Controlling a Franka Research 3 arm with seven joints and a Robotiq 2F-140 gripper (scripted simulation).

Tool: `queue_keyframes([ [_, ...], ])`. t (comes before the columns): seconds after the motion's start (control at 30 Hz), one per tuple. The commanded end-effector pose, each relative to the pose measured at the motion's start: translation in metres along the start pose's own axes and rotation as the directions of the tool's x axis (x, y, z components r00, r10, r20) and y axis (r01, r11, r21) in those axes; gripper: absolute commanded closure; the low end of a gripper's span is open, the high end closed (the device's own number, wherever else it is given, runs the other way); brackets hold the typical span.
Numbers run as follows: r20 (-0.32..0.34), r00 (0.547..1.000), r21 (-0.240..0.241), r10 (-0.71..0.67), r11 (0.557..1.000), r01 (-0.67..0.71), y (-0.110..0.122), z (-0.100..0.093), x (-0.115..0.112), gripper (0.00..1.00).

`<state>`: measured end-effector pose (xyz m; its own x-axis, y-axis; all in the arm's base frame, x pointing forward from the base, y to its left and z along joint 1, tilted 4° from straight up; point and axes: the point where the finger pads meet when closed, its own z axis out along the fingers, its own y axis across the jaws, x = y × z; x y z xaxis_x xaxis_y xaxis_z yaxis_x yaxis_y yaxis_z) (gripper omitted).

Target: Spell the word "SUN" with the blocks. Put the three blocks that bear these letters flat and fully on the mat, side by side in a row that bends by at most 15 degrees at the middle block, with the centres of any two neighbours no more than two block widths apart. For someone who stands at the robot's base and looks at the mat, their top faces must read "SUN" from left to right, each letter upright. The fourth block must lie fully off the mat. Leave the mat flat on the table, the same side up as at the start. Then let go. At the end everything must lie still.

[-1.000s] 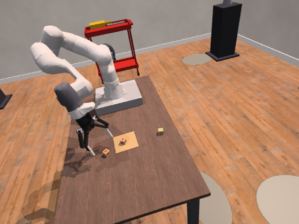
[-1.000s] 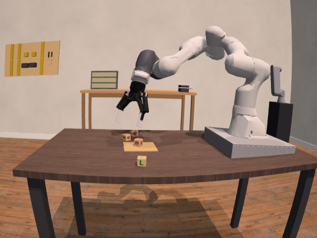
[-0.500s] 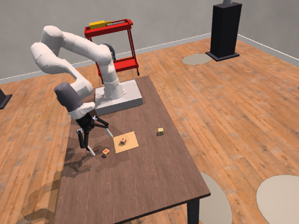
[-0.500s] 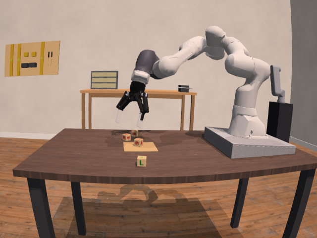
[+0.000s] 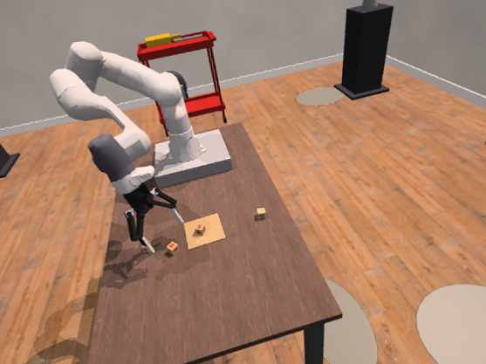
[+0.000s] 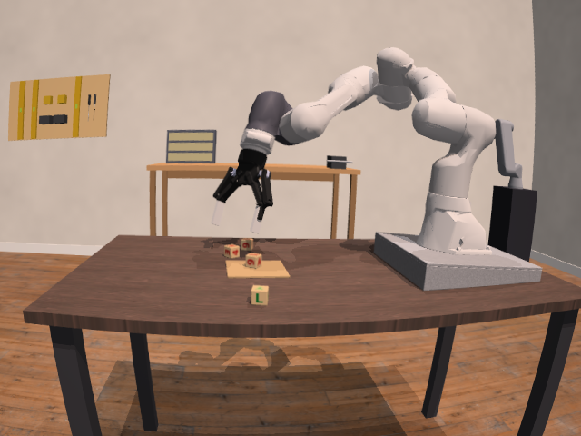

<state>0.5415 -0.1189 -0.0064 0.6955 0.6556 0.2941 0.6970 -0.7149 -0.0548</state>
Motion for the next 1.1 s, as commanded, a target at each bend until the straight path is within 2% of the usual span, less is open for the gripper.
queue_keyframes([
  [0.0, 0.001, 1.0, -0.002, -0.007, 1.0, 0.007, 0.001, -0.001, 0.001, 0.0],
  [0.53, 0.001, 1.0, -0.002, -0.007, 1.0, 0.007, 0.001, -0.001, 0.0, 0.0],
  [0.6, 0.001, 1.0, -0.003, -0.006, 1.0, 0.006, 0.01, -0.015, -0.014, 0.0],
  [0.67, 0.001, 1.0, -0.003, -0.006, 1.0, 0.006, 0.024, -0.042, -0.044, 0.0],
  [0.77, 0.0, 1.0, -0.002, -0.008, 1.0, 0.008, 0.033, -0.066, -0.07, 0.0],
  [1.07, -0.001, 1.0, -0.002, -0.008, 1.0, 0.008, 0.034, -0.069, -0.074, 0.0],
])
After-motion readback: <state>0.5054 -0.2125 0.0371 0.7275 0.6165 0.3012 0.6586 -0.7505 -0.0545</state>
